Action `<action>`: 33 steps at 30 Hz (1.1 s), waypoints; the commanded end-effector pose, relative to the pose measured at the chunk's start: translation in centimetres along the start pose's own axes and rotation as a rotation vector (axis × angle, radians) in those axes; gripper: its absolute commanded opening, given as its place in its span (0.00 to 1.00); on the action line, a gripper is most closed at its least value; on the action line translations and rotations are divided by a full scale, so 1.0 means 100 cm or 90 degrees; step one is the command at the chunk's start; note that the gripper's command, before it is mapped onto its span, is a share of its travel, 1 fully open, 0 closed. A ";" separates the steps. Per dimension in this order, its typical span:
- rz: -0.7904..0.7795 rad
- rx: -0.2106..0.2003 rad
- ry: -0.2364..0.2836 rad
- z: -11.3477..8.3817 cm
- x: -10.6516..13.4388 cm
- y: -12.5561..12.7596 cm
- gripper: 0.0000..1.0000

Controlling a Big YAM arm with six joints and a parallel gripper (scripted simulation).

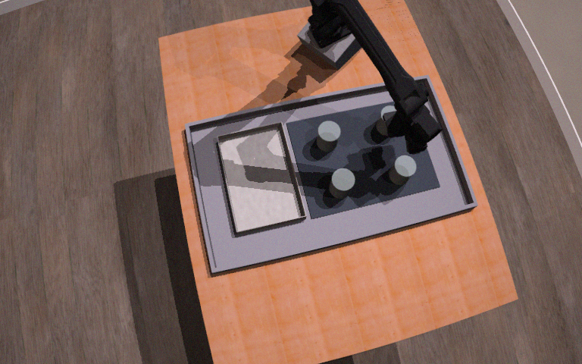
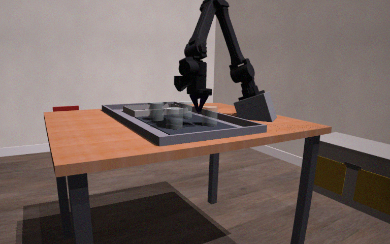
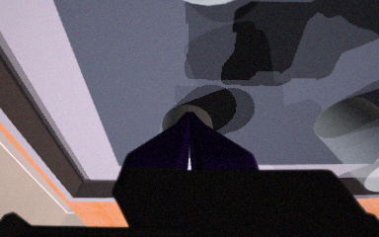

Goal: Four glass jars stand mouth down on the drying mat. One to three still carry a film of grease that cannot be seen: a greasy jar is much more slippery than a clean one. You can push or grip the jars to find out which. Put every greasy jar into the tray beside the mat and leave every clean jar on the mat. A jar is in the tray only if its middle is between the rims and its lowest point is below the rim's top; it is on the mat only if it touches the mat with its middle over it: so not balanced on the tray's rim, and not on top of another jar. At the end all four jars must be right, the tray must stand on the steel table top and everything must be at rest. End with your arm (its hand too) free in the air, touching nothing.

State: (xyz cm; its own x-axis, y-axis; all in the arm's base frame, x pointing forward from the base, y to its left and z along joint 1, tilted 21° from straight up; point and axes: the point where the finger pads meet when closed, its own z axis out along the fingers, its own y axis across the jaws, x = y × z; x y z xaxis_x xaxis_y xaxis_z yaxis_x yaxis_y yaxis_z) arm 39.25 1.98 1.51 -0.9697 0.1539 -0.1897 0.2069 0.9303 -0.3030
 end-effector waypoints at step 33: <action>0.000 -0.005 -0.010 -0.003 0.002 0.002 0.00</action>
State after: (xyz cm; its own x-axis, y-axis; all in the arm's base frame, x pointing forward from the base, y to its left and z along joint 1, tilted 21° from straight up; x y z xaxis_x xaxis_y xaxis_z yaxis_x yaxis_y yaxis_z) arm 38.82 1.89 1.22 -0.9710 0.1536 -0.1831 0.2047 0.9298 -0.3058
